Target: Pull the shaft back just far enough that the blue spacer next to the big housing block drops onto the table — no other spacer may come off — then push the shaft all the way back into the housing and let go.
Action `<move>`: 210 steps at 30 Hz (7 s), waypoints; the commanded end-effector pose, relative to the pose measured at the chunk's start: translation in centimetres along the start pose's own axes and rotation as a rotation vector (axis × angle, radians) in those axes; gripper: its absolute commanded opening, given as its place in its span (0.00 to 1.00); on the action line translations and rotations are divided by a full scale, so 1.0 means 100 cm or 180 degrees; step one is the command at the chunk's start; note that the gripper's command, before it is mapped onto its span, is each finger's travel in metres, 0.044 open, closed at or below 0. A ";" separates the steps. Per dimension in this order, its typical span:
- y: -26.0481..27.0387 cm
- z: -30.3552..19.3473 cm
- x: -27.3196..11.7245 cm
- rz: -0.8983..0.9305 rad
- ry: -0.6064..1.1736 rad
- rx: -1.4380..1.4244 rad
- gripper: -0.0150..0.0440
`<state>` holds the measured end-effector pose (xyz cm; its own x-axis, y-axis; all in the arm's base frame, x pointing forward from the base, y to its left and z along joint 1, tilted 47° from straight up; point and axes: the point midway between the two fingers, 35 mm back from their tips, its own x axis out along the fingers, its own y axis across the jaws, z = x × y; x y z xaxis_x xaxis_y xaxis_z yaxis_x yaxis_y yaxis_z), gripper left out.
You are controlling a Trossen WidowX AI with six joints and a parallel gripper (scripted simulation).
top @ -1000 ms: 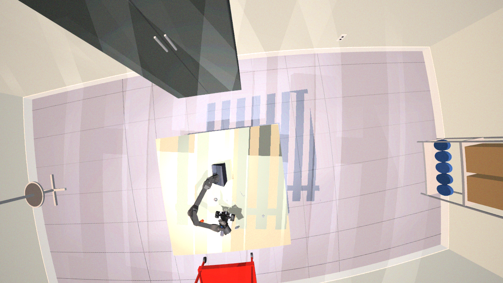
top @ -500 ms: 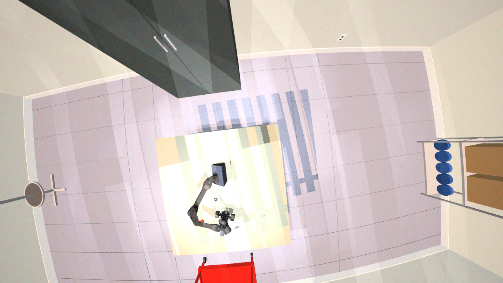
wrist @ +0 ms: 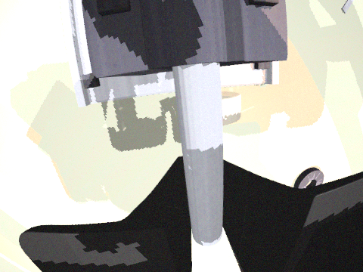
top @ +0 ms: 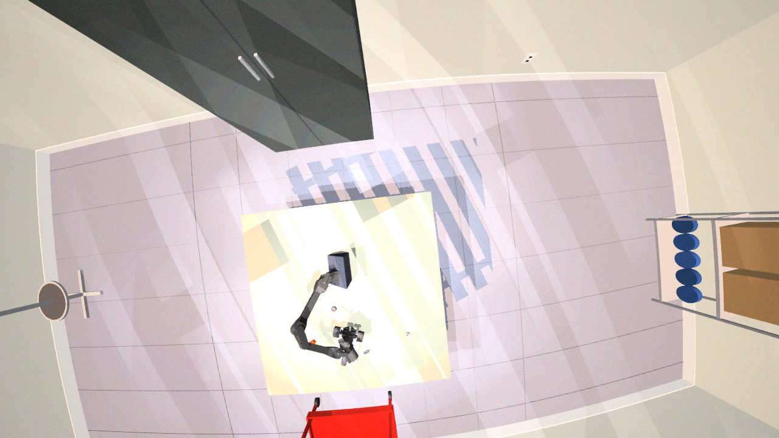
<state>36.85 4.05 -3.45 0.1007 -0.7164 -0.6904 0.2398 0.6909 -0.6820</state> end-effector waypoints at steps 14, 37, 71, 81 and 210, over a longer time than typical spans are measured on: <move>0.000 0.004 0.000 0.0002 0.0007 0.0009 0.25; 0.000 0.013 -0.001 0.0002 0.0006 0.0010 0.25; 0.000 0.016 0.000 -0.0006 0.0046 -0.0017 0.25; 0.000 0.020 -0.001 0.0002 0.0005 0.0011 0.25; -0.001 0.026 -0.001 0.0002 0.0005 0.0011 0.25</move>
<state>39.03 3.81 -2.91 0.0913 -0.7145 -0.6937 0.2408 0.6918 -0.6808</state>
